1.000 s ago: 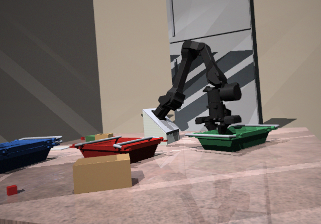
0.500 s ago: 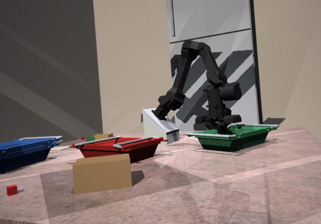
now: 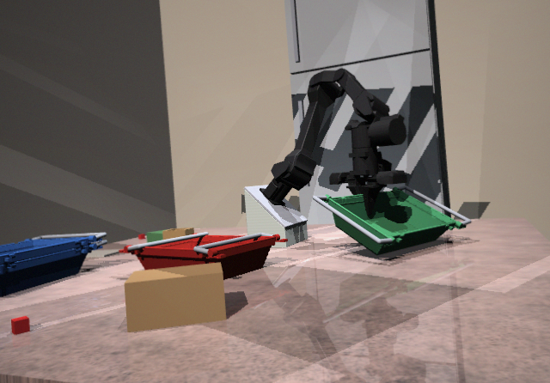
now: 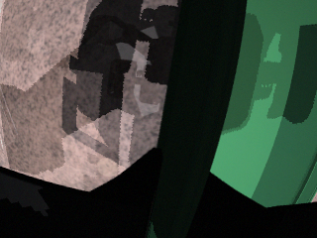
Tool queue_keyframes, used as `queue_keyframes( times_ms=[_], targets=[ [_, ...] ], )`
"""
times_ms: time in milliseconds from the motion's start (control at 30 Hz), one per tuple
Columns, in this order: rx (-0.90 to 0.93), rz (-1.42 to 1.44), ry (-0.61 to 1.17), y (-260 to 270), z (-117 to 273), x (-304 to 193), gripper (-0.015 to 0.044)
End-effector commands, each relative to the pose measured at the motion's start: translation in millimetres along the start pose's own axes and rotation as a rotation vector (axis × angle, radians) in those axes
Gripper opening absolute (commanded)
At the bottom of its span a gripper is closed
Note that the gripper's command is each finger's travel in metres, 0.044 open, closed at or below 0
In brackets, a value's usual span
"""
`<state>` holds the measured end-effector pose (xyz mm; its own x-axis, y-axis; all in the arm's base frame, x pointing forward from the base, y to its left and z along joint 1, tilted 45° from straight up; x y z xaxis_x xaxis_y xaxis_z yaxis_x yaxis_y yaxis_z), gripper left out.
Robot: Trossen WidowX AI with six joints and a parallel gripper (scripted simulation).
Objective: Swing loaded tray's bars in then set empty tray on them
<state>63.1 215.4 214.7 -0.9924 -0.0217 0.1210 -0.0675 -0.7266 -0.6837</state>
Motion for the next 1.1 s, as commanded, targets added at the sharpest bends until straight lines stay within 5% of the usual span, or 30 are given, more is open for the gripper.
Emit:
queue_keyframes(
  times_ms=[0,1067],
  targets=[
    [-0.032,0.017,0.008,-5.3,13.4,2.0,0.0],
    [-0.023,0.019,0.011,-19.9,108.2,0.6,0.0]
  ],
)
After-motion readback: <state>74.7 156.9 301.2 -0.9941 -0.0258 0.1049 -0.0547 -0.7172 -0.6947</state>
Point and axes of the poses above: the point midway between the two fingers, 35 mm back from their tips, its own z axis back along the fingers, its own y axis across the jaws, x = y × z, the point moved 2 cm from there along z, back along the fingers, and after that the axes turned 15 degrees about z, right-handed, at the moved point
